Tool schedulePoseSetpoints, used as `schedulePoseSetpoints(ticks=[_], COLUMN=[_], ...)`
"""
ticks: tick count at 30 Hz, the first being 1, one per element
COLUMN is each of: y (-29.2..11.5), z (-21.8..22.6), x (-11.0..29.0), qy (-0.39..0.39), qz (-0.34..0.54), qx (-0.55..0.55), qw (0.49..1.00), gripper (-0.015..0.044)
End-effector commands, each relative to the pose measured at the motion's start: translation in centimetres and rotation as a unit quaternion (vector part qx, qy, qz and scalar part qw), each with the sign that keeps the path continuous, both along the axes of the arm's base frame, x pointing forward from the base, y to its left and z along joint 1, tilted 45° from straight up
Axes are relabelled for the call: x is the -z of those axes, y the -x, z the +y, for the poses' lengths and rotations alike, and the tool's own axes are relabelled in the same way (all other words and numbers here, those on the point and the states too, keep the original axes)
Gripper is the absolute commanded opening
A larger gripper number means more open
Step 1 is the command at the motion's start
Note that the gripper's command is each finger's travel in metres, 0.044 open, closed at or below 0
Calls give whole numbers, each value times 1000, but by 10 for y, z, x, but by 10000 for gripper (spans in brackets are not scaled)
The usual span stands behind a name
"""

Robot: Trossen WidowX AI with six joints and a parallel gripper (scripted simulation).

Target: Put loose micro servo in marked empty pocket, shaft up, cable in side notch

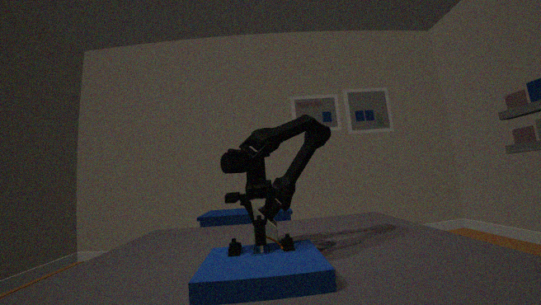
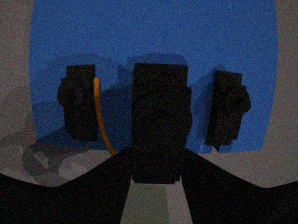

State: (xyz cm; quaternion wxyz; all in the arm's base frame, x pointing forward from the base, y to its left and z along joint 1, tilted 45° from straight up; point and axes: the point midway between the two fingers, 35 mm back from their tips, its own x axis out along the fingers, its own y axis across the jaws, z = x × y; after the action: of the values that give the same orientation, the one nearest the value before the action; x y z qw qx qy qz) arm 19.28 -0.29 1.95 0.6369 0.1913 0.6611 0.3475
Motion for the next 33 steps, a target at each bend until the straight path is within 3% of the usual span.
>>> schedulePoseSetpoints(ticks=[1,33], y=[-1,1], z=[4,19], x=[4,18], qy=[-1,-2], qz=[-2,-2], qx=[3,3], qw=[1000,1000], gripper=[0,0])
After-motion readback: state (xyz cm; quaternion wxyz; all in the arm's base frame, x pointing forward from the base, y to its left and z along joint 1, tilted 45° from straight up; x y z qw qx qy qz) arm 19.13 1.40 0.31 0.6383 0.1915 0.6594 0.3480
